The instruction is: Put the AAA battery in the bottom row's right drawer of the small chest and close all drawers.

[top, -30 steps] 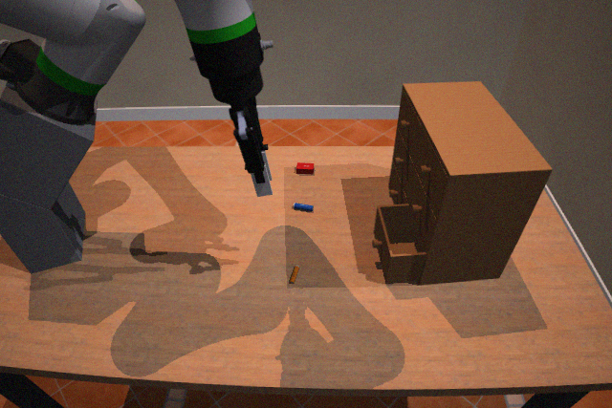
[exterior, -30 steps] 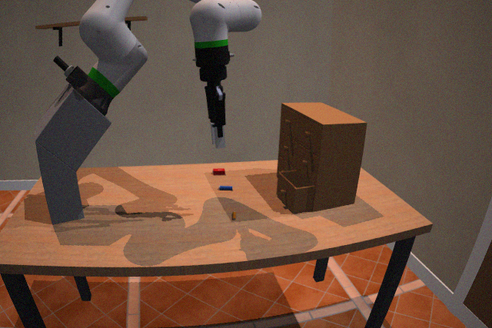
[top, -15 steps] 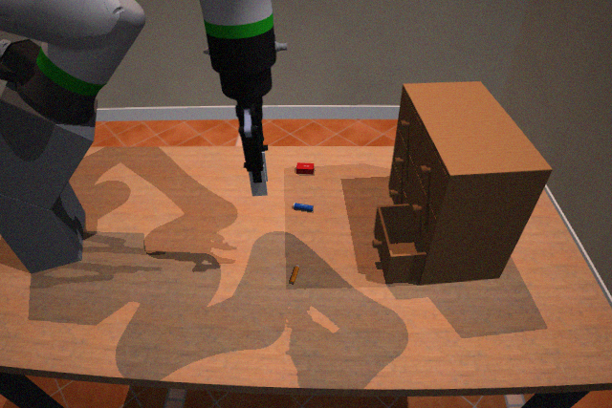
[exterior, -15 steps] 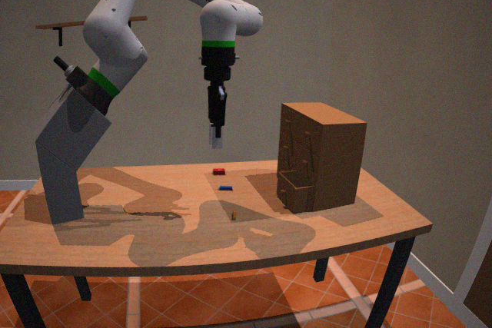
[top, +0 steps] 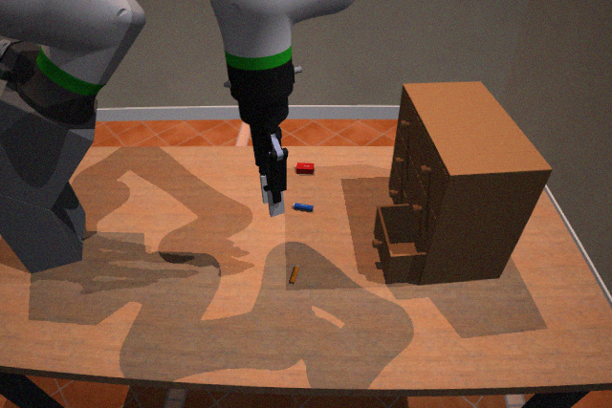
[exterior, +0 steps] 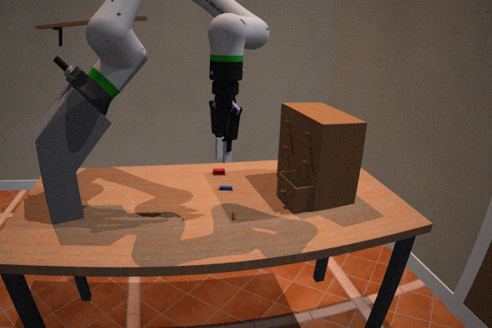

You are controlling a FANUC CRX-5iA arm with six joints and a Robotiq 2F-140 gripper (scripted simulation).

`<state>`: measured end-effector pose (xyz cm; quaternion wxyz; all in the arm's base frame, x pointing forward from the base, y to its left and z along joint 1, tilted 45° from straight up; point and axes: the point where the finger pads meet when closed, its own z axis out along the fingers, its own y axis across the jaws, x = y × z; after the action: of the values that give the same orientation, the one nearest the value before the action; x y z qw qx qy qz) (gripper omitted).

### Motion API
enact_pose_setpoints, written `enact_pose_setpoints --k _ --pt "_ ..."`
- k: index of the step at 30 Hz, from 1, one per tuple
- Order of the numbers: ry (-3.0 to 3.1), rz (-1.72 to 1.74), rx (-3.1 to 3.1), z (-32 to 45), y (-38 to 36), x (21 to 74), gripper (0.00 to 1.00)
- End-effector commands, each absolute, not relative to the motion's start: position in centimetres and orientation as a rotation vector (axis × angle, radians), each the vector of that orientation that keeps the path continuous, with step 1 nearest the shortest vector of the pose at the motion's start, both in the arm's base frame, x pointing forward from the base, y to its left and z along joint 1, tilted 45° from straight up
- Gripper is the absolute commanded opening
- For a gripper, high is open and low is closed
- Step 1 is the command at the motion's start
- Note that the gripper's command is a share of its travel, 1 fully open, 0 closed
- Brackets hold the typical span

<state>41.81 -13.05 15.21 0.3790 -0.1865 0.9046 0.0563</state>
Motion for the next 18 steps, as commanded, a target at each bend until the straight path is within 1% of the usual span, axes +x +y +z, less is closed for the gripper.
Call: enact_pose_setpoints --k 1,8,10,11,16,17,18 --pt "2.203 0.017 -0.790 13.0 -13.0 46.2 0.20" --pt "2.043 -0.167 -1.179 9.8 -12.5 50.8 0.20" --pt "2.043 -0.167 -1.179 9.8 -12.5 50.8 0.20" --pt "1.952 -0.237 -1.330 9.4 -12.4 51.3 0.20" --pt "1.873 -0.293 -1.448 8.6 -12.2 52.2 0.20" --pt "1.873 -0.293 -1.448 8.6 -12.2 52.2 0.15" --pt "1.873 -0.293 -1.448 8.6 -12.2 52.2 0.15"
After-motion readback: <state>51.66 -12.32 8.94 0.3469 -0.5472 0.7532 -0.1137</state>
